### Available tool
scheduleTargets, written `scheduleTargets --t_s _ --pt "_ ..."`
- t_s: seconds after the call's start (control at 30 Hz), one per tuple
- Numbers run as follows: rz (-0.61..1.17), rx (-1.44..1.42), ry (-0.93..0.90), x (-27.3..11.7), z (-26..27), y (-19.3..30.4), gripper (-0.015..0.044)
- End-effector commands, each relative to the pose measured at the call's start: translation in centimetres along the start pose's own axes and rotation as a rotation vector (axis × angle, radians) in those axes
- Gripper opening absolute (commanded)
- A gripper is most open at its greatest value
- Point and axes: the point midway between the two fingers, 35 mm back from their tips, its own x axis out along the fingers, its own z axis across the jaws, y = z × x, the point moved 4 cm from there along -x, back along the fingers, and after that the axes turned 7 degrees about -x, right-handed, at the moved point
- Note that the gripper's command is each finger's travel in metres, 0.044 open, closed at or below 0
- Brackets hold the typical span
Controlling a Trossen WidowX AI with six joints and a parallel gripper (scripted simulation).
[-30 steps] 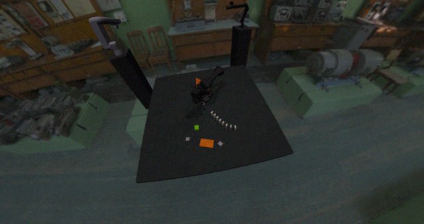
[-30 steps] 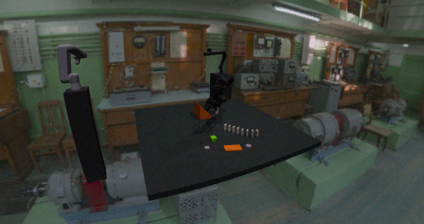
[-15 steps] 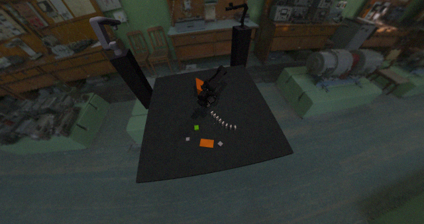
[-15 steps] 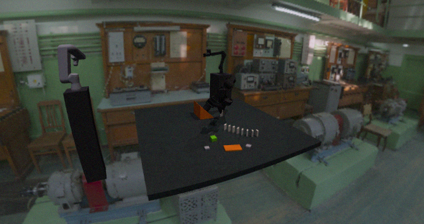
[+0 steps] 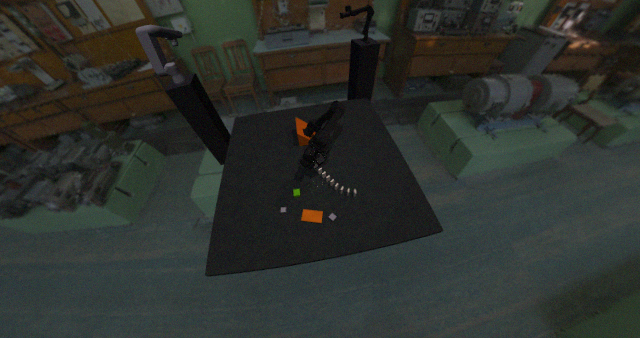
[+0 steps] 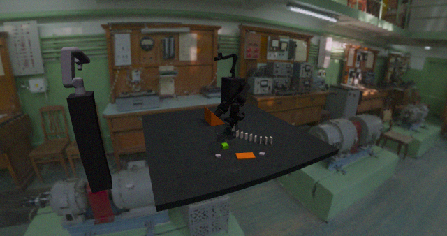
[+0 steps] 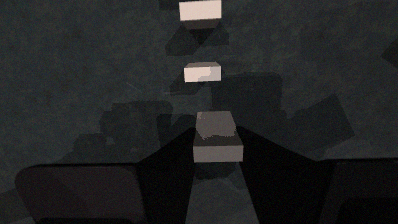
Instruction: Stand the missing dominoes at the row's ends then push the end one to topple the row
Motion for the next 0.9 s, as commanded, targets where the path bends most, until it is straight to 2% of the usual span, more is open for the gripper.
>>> scheduleTargets --t_s 0.0,0.17,0.6,0.87 --pt "-0.002 0.007 -0.011 2.1 0.5 0.2 0.0107" --pt "-0.005 0.006 -0.016 4.0 0.9 0.4 0.0107" --pt "-0.005 0.006 -0.016 4.1 0.9 0.4 0.0107" --pt "-0.005 0.006 -0.016 4.1 0.9 0.4 0.0317"
